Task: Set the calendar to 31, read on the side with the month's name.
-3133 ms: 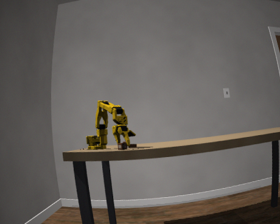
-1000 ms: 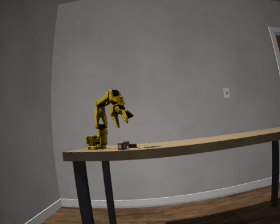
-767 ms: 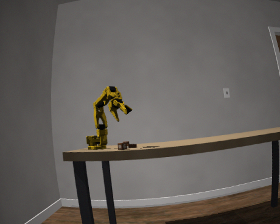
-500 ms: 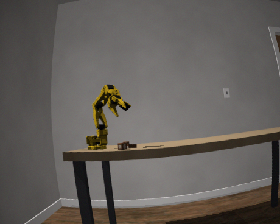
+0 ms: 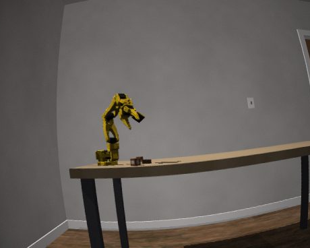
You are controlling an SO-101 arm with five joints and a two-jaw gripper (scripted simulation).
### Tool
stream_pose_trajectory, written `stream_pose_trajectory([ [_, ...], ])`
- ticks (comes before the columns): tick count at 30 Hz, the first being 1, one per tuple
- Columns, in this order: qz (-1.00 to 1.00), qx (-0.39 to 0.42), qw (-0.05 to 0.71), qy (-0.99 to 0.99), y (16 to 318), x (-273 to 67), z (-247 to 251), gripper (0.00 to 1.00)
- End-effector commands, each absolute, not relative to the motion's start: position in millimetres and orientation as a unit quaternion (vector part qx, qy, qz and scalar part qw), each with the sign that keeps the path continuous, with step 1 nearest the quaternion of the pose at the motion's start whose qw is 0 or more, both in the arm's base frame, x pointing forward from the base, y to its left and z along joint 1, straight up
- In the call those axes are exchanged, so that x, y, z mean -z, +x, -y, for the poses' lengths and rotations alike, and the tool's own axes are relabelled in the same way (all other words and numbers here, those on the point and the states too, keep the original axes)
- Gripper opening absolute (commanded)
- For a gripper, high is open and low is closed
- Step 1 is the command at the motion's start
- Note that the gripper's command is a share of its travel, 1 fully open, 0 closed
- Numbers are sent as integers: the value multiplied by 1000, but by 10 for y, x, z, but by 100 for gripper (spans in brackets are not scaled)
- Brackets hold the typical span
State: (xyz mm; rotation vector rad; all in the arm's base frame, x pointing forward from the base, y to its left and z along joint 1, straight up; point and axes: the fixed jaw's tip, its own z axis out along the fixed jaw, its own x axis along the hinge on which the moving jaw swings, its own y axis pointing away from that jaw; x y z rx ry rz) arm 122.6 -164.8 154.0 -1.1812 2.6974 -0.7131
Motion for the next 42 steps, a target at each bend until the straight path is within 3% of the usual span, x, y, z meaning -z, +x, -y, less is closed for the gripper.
stream_pose_trajectory([
  [1, -884, 263, 69, -381, 1257, -1666, 1629, 35],
  [21, -901, 242, 125, -339, 1547, -1666, 1391, 35],
  [42, -934, 140, 233, -230, 2078, -1677, 590, 35],
])
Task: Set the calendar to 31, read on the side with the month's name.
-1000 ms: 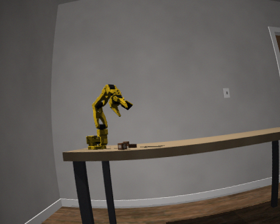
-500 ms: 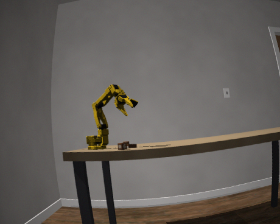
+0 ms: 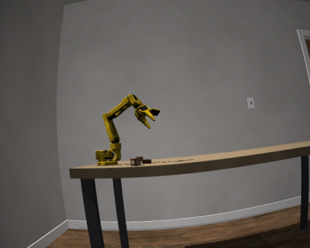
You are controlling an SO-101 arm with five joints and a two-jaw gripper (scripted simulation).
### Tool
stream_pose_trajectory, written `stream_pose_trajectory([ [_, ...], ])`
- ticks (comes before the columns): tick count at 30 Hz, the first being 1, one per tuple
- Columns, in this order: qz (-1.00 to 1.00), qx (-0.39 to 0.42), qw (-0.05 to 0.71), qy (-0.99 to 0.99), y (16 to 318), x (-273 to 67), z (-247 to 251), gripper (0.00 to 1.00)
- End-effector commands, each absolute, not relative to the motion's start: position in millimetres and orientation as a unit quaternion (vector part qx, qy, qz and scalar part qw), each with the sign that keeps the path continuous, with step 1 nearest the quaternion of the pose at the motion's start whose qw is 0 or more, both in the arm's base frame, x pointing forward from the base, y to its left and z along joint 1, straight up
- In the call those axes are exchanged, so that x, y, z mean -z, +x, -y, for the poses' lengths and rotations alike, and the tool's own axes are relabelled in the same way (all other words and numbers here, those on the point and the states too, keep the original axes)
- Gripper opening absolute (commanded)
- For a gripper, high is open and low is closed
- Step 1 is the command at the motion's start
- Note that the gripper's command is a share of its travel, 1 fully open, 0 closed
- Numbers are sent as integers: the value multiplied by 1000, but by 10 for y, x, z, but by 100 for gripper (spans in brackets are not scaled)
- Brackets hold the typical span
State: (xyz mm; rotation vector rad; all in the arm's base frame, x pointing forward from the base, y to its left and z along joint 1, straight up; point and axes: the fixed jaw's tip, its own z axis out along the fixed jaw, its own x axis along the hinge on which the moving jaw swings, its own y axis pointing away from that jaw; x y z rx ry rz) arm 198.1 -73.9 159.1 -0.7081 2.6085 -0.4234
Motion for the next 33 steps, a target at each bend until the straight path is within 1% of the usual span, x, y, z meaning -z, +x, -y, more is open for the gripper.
stream_pose_trajectory([
  [1, -936, 132, 238, -223, 2100, -1678, 532, 35],
  [8, -947, 67, 264, -171, 2211, -1687, 88, 35],
  [11, -951, 37, 269, -148, 2231, -1692, -113, 35],
  [13, -951, 37, 269, -148, 2231, -1692, -113, 35],
  [16, -954, 6, 272, -125, 2233, -1696, -315, 35],
  [28, -962, -108, 250, -36, 2079, -1713, -1070, 35],
  [30, -962, -108, 250, -36, 2079, -1713, -1070, 35],
  [33, -962, -131, 238, -16, 2009, -1716, -1231, 35],
])
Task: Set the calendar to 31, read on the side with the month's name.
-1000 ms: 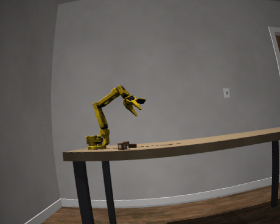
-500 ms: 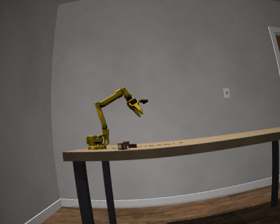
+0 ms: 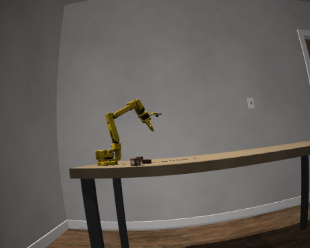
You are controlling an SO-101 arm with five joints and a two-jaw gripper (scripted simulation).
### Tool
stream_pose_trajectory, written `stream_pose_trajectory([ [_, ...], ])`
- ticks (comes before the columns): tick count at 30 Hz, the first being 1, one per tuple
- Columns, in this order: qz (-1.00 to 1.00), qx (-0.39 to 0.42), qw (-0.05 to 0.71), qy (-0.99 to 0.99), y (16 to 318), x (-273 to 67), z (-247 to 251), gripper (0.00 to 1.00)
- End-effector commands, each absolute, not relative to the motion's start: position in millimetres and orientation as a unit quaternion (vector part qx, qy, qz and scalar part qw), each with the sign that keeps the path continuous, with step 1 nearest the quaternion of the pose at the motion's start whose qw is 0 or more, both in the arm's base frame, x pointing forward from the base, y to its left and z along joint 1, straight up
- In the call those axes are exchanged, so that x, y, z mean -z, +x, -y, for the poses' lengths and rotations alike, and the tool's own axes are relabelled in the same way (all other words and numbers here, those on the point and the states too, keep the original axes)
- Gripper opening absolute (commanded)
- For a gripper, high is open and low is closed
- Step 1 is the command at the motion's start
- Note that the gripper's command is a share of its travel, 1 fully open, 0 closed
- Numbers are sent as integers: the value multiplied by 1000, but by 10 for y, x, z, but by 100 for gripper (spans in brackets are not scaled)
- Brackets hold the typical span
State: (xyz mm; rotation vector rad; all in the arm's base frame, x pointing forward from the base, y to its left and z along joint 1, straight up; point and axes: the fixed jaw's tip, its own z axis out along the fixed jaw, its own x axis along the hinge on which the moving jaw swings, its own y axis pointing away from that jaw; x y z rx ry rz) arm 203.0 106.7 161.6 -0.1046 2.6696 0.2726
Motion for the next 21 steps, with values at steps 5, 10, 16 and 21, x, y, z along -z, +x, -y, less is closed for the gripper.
stream_pose_trajectory([
  [5, -962, -165, 216, 14, 1879, -1721, -1464, 35],
  [10, -961, -191, 194, 40, 1746, -1724, -1652, 35],
  [16, -961, -207, 177, 58, 1646, -1725, -1771, 35],
  [21, -959, -221, 159, 75, 1539, -1726, -1882, 35],
])
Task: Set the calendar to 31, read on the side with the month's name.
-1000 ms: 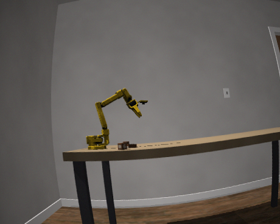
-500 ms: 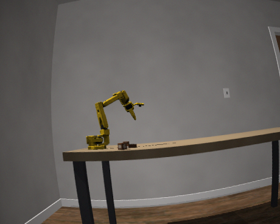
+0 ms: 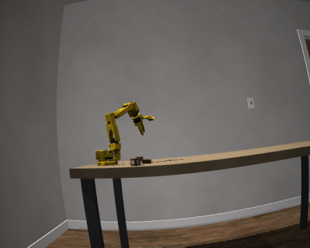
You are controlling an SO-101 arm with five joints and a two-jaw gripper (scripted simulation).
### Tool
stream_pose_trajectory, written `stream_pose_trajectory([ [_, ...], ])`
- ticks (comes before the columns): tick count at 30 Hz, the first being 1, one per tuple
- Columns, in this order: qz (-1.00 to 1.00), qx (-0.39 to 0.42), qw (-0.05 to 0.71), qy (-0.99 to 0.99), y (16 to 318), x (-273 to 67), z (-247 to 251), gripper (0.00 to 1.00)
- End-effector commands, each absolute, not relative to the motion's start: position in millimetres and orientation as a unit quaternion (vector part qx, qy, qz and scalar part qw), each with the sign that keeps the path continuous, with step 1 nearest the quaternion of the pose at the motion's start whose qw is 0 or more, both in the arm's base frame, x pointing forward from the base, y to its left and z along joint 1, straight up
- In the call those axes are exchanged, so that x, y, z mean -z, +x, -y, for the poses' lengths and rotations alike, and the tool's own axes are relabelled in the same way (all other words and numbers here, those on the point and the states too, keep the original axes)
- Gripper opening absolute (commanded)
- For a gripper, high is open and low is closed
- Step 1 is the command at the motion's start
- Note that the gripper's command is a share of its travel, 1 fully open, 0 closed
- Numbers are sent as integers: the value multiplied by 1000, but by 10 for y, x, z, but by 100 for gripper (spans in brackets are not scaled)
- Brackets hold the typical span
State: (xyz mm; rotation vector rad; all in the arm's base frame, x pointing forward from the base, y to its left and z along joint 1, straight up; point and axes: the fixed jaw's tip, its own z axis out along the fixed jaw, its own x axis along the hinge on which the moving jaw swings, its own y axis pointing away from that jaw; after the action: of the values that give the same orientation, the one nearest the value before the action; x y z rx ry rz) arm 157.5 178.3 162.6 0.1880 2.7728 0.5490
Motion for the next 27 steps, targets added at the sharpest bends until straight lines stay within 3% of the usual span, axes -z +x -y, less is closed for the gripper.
stream_pose_trajectory([
  [1, -959, -223, 156, 78, 1520, -1726, -1900, 35],
  [27, -957, -239, 130, 101, 1366, -1727, -2034, 35],
])
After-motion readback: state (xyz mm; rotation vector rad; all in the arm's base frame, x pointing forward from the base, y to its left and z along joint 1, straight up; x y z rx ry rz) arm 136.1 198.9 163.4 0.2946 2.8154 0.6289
